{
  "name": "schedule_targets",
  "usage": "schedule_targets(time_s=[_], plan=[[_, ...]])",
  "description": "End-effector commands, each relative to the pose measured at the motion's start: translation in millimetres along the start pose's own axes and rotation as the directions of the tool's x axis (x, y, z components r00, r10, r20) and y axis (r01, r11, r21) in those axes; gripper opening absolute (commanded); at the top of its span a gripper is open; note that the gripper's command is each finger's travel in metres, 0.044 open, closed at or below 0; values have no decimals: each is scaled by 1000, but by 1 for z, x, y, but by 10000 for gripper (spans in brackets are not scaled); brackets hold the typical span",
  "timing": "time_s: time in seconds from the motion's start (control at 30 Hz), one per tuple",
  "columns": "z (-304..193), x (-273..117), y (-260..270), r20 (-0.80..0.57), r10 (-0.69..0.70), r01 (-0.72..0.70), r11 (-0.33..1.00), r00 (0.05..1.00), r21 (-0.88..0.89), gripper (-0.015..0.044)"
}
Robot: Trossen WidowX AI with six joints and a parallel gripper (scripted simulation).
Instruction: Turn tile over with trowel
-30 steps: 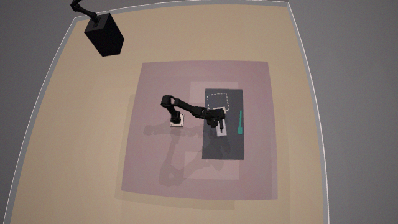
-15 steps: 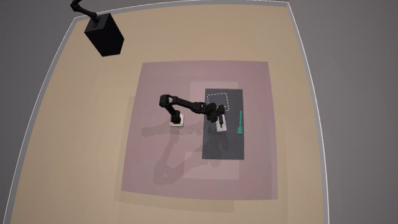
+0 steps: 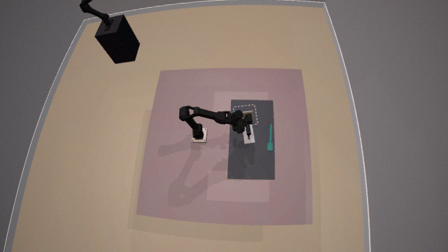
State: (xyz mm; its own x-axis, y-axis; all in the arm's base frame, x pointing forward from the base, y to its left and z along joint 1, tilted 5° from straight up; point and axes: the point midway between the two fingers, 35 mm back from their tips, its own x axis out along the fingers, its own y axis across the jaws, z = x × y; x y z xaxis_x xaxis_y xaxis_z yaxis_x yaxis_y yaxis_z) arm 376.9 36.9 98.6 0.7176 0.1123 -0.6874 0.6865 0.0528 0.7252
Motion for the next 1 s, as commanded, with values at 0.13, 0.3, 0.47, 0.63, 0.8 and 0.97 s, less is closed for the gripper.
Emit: schedule_targets(time_s=[0.13,0.3,0.47,0.63,0.8,0.97], plan=[[18,-5,10,7,9,-9,1000,1000,2,0],[43,-14,19,9,9,-9,1000,1000,0,0],[61,-21,25,10,12,-12,1000,1000,-1,0],[61,-21,25,10,12,-12,1000,1000,-1,0],[61,-21,25,10,12,-12,1000,1000,-1,0],[61,-21,25,10,12,-12,1000,1000,-1,0]])
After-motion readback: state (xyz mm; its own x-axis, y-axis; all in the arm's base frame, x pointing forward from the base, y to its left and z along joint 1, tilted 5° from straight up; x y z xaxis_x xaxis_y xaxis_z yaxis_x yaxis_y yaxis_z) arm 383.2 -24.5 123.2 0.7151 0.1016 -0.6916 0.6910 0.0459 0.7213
